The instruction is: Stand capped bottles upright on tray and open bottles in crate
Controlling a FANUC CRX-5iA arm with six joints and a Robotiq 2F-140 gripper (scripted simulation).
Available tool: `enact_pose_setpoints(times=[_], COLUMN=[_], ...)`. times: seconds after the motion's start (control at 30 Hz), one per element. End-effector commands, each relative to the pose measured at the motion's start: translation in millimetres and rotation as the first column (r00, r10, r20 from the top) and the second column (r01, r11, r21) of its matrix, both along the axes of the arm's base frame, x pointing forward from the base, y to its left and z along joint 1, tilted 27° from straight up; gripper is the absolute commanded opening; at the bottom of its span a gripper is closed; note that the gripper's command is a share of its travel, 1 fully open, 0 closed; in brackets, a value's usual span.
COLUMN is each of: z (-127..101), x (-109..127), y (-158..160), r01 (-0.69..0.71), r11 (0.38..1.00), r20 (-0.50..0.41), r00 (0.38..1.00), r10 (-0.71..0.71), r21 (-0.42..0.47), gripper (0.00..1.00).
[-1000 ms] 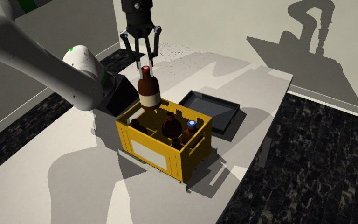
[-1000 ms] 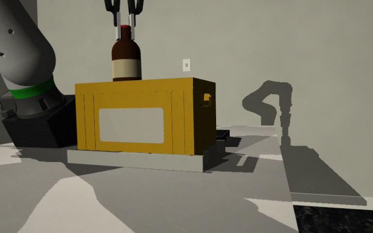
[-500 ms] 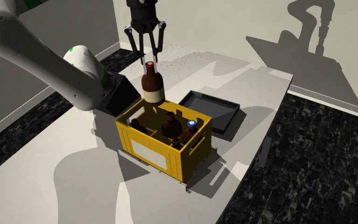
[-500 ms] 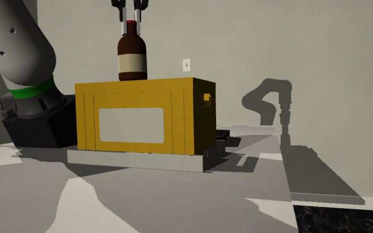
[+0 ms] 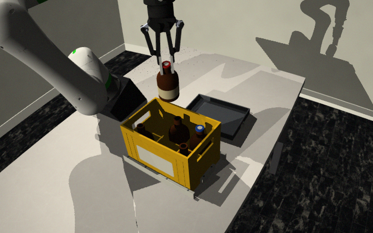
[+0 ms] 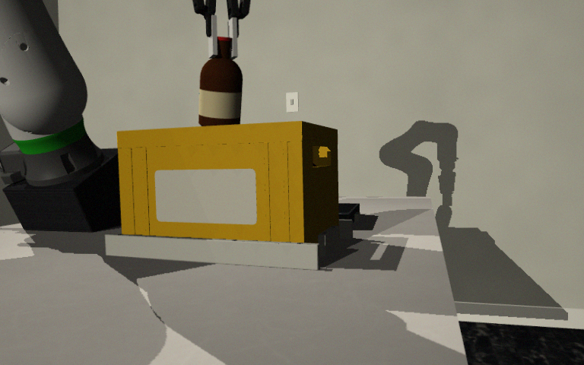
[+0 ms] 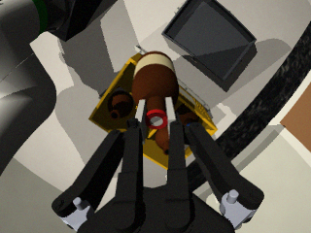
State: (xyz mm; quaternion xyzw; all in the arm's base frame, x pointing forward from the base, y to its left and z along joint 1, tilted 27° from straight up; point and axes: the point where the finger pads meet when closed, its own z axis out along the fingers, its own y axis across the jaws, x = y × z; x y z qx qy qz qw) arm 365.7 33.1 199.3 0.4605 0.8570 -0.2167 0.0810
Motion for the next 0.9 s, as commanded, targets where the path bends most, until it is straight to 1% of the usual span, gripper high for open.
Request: enact_pose_setpoints(times=[0.0, 0.3, 0.87], z=[-1.6, -9.8, -23.2], x=[2.3, 9.9, 14.8], y=[3.7, 18.7, 44.8], r01=[0.0, 0.0, 0.0], r11=[1.0, 1.0, 1.0], r20=[0.001, 0.001, 0.001], r00=[1.0, 1.0, 1.0], r10=[0.0, 0.0, 0.0], r21=[-0.001, -0.001, -0.001], gripper=[0.0, 0.0, 0.0])
